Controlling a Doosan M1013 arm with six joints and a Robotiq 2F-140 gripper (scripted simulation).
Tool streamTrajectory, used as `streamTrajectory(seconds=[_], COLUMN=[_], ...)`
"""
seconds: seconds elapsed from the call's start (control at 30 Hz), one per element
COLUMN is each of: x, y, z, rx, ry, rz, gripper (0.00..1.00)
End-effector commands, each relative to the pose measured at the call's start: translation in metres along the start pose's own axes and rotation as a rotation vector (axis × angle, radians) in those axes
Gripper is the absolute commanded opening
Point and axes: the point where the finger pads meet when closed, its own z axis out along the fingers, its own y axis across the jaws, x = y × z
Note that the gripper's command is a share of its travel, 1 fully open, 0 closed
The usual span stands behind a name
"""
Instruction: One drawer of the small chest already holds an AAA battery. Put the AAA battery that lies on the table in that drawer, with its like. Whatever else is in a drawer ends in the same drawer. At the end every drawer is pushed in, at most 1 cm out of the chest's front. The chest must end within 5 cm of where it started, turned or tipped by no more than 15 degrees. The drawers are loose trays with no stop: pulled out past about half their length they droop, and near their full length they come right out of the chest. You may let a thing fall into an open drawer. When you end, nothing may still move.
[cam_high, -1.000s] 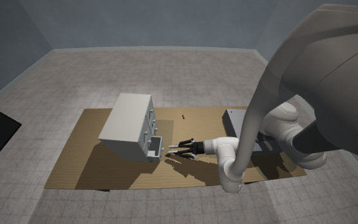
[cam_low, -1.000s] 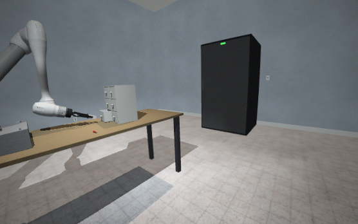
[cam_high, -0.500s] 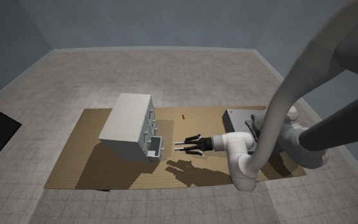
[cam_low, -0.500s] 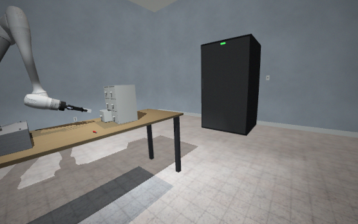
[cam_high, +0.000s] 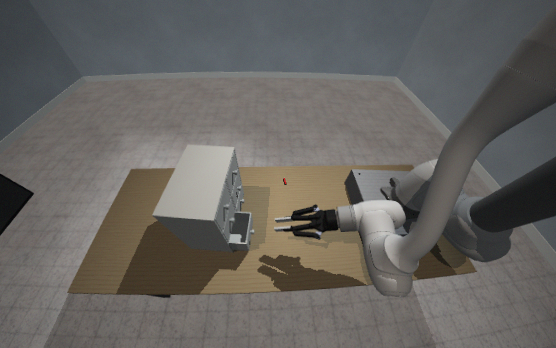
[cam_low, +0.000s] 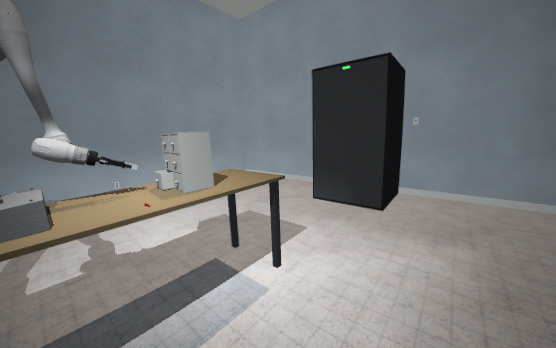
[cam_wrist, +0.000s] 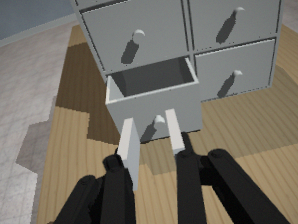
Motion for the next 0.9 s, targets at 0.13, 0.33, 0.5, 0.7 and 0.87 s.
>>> streamTrajectory(seconds=[0.13,0.33,0.5,0.7,0.87], x=[0.004,0.008,0.015,0.020,0.021], y=[0.000,0.000,0.001,0.000,0.001], z=[-0.009,-0.018,-0.033,-0.046,-0.050], rx=[0.000,-0.001,-0.002,0.000,-0.003], ry=[-0.085,-0.169,-0.313,-0.425,-0.463], rz=[0.000,0.000,-0.001,0.000,-0.001], gripper=[0.20,0.20,0.20,0.20,0.20])
